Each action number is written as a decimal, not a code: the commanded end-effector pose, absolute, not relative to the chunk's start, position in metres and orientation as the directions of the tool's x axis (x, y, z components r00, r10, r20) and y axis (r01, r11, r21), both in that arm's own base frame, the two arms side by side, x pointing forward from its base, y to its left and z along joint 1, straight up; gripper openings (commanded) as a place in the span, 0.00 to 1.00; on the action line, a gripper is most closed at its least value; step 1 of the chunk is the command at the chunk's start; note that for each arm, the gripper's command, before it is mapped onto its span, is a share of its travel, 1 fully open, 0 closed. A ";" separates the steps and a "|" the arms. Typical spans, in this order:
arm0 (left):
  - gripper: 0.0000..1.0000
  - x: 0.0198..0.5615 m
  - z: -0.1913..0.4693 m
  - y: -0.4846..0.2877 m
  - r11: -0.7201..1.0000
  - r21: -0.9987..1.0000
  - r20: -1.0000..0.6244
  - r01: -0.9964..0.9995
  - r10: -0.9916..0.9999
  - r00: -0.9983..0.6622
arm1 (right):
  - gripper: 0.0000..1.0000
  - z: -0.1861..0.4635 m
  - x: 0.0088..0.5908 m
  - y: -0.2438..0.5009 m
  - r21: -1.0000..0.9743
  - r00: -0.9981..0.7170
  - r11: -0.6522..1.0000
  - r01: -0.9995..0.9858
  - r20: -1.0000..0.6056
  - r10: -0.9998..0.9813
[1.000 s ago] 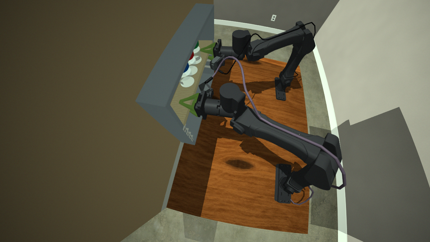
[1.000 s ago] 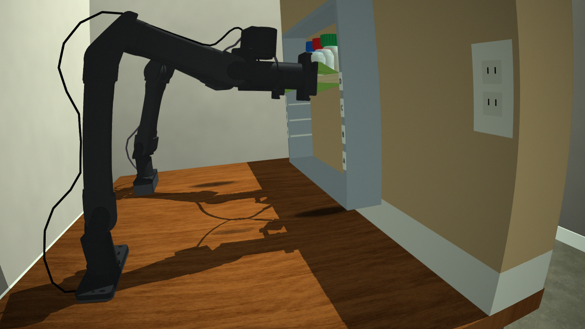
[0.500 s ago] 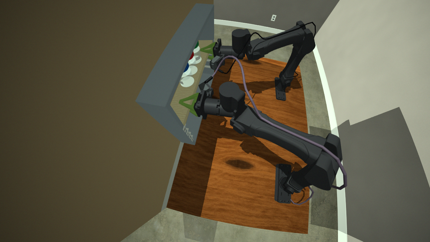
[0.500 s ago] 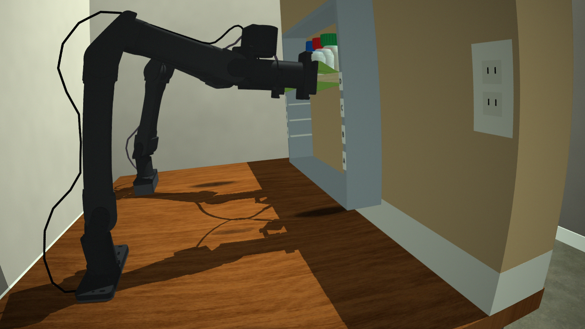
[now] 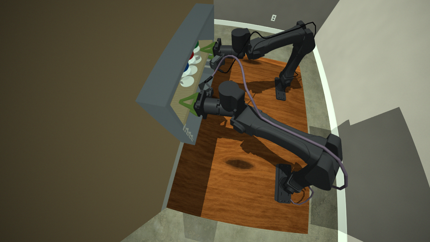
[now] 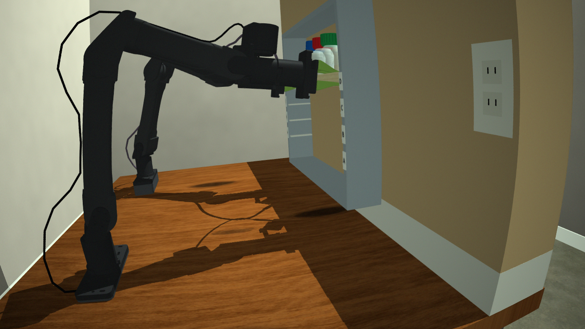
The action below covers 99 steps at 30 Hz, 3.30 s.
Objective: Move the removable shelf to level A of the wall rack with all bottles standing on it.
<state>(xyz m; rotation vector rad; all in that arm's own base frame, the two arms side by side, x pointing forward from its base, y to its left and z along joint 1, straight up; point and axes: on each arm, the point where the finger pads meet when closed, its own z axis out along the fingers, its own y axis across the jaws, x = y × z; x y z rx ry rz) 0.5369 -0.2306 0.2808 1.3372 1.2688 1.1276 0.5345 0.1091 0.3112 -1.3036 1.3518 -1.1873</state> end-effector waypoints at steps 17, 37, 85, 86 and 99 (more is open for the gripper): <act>0.00 0.538 0.349 -0.228 0.000 1.000 0.000 0.000 0.999 0.045 | 0.00 0.381 0.535 0.107 -1.000 -0.048 0.000 0.000 0.000 -0.999; 0.00 0.516 0.355 -0.227 0.000 1.000 0.000 0.000 0.999 0.045 | 0.00 0.387 0.512 0.109 -1.000 -0.048 0.000 0.000 0.000 -0.999; 0.00 0.463 0.347 -0.225 0.000 1.000 0.000 0.000 0.999 0.045 | 0.00 0.381 0.459 0.111 -1.000 -0.048 0.000 0.000 0.000 -0.999; 0.00 0.461 0.347 -0.225 0.000 1.000 0.000 0.000 0.999 0.045 | 0.00 0.381 0.458 0.111 -1.000 -0.048 0.000 0.000 0.000 -0.999; 0.00 0.445 0.345 -0.224 0.000 1.000 0.000 0.000 0.999 0.045 | 0.00 0.379 0.441 0.112 -1.000 -0.048 0.000 0.000 0.000 -0.999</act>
